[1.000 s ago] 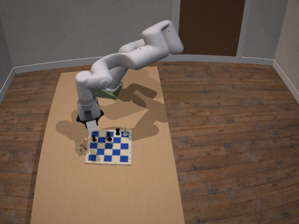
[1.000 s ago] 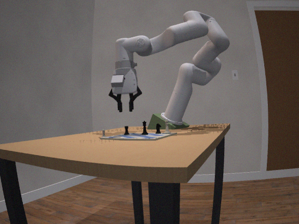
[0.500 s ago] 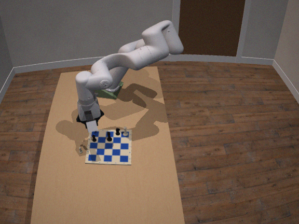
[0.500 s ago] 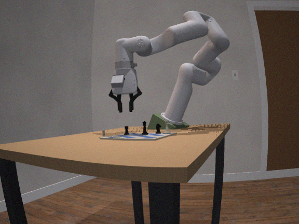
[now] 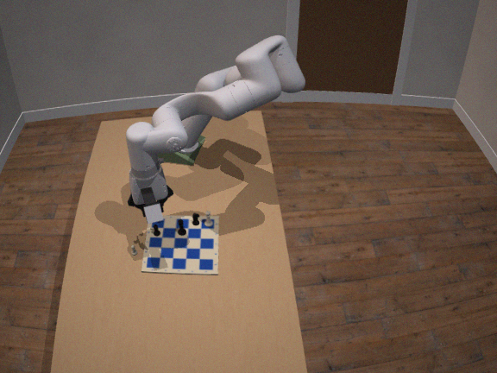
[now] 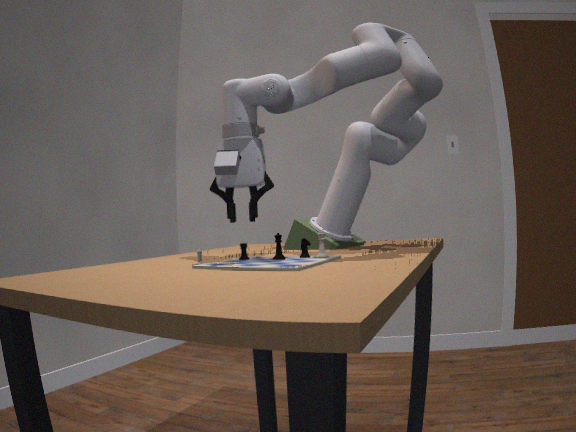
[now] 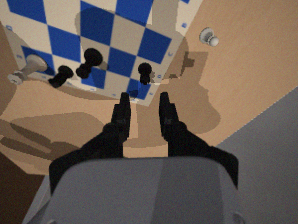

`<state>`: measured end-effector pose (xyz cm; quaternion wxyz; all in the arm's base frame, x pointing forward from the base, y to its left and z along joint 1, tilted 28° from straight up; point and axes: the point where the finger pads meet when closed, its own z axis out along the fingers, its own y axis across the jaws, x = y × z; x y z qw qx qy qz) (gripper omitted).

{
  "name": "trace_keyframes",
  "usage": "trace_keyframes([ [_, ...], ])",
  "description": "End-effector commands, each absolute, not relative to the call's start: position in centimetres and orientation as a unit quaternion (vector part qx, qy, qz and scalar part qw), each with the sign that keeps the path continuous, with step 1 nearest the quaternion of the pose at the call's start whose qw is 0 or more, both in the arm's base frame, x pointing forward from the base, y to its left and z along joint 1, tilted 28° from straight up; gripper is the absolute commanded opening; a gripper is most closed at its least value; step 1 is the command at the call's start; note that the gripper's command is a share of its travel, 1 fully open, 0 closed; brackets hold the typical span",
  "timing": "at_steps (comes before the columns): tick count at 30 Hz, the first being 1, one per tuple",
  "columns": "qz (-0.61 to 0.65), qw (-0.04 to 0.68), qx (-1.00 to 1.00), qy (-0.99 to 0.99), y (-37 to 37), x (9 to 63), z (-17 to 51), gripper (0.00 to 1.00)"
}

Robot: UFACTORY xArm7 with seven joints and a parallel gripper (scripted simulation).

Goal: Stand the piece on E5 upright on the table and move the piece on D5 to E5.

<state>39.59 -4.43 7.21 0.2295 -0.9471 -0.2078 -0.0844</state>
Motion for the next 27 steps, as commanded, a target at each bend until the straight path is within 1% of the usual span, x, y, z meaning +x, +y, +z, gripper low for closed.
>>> trace_keyframes([
  [1, -0.086, 0.229, -0.947, -0.207, -4.3, 39.7, 6.8, 0.37],
  [27, -0.086, 0.229, -0.947, -0.207, -2.8, 39.9, 4.2, 0.37],
])
